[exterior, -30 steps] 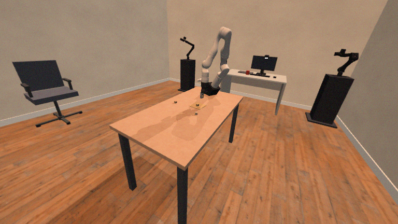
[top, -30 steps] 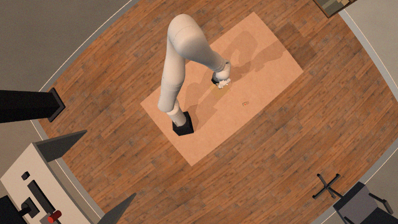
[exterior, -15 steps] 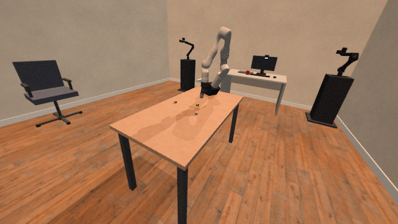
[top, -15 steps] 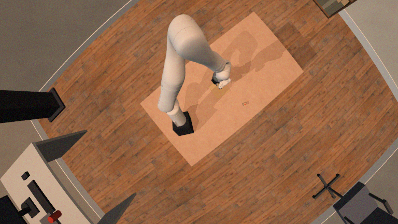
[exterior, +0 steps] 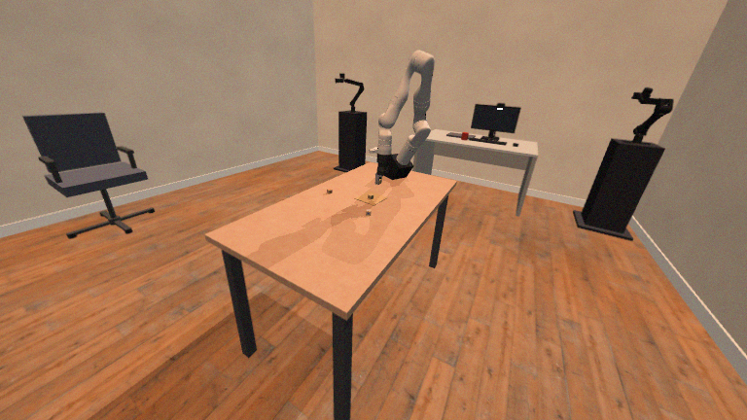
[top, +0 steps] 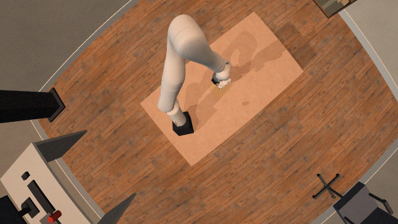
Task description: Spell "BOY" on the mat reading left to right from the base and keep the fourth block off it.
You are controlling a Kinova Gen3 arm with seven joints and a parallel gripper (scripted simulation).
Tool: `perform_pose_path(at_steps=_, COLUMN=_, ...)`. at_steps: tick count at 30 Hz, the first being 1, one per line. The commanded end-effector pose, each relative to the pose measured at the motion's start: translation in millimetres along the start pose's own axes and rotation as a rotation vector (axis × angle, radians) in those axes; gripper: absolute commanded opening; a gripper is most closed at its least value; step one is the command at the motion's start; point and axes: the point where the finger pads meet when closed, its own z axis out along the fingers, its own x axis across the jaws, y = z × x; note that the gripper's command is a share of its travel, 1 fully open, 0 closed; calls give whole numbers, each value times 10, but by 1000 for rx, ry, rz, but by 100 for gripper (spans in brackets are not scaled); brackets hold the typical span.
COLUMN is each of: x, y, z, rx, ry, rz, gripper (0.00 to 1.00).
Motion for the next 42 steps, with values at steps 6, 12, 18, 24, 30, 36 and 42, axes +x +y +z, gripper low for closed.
perform_pose_path(at_steps=6, x=1, y=0, z=145, rx=0, ry=0, rz=0, gripper=49)
perform_pose_path(at_steps=12, x=1, y=0, z=308, rx=0, ry=0, rz=0, gripper=49)
perform_pose_path(at_steps=18, x=1, y=0, z=600, rx=0, ry=0, rz=0, gripper=49)
perform_pose_path(at_steps=24, x=2, y=-1, z=811, rx=0, ry=0, rz=0, gripper=49)
perform_pose_path(at_steps=30, x=2, y=-1, z=928, rx=0, ry=0, rz=0, gripper=49)
perform_pose_path(at_steps=36, x=2, y=-1, z=951, rx=0, ry=0, rz=0, gripper=49)
perform_pose_path(at_steps=42, x=2, y=-1, z=951, rx=0, ry=0, rz=0, gripper=49)
